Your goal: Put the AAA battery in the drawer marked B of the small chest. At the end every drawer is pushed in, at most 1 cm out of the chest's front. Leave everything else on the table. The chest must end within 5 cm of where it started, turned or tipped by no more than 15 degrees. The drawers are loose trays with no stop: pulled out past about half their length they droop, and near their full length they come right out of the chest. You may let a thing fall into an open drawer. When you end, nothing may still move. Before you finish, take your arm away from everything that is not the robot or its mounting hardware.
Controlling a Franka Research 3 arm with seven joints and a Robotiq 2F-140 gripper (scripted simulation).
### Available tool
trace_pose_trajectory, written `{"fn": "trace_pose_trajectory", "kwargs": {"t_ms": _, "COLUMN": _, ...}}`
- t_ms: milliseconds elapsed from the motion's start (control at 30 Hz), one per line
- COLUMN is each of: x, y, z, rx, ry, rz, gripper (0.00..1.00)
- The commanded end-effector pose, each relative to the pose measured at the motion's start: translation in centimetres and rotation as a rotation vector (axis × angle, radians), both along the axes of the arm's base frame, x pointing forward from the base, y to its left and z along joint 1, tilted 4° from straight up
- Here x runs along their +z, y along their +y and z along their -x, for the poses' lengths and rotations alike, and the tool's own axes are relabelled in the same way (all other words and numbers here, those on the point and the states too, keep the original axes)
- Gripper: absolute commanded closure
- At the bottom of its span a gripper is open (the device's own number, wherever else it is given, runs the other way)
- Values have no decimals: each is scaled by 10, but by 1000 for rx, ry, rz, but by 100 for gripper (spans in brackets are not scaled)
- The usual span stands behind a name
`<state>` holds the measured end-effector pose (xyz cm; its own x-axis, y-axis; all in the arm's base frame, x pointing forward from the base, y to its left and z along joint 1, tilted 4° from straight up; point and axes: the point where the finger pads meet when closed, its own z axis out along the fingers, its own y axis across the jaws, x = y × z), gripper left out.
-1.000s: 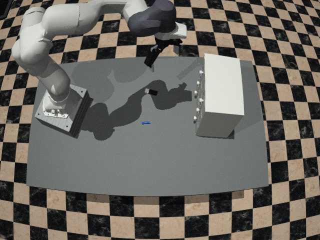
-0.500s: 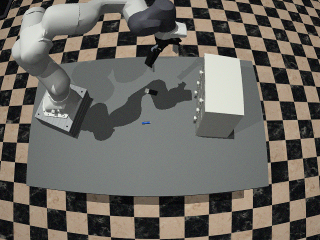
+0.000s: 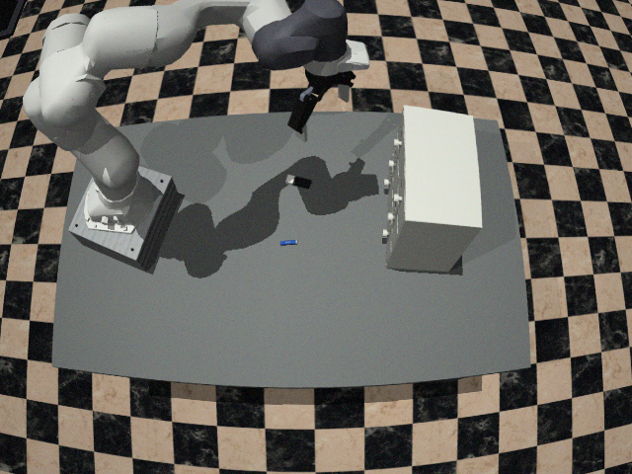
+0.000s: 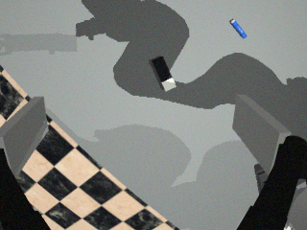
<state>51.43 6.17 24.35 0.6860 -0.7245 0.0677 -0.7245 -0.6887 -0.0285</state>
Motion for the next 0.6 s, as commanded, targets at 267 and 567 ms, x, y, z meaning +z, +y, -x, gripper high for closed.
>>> {"fn": "trace_pose_trajectory", "kwargs": {"t_ms": 267, "x": 1, "y": 0, "z": 0, "rx": 24, "ry": 3, "rz": 1, "gripper": 0}}
{"fn": "trace_pose_trajectory", "kwargs": {"t_ms": 567, "x": 2, "y": 6, "z": 1, "rx": 138, "ry": 7, "rz": 8, "gripper": 0}}
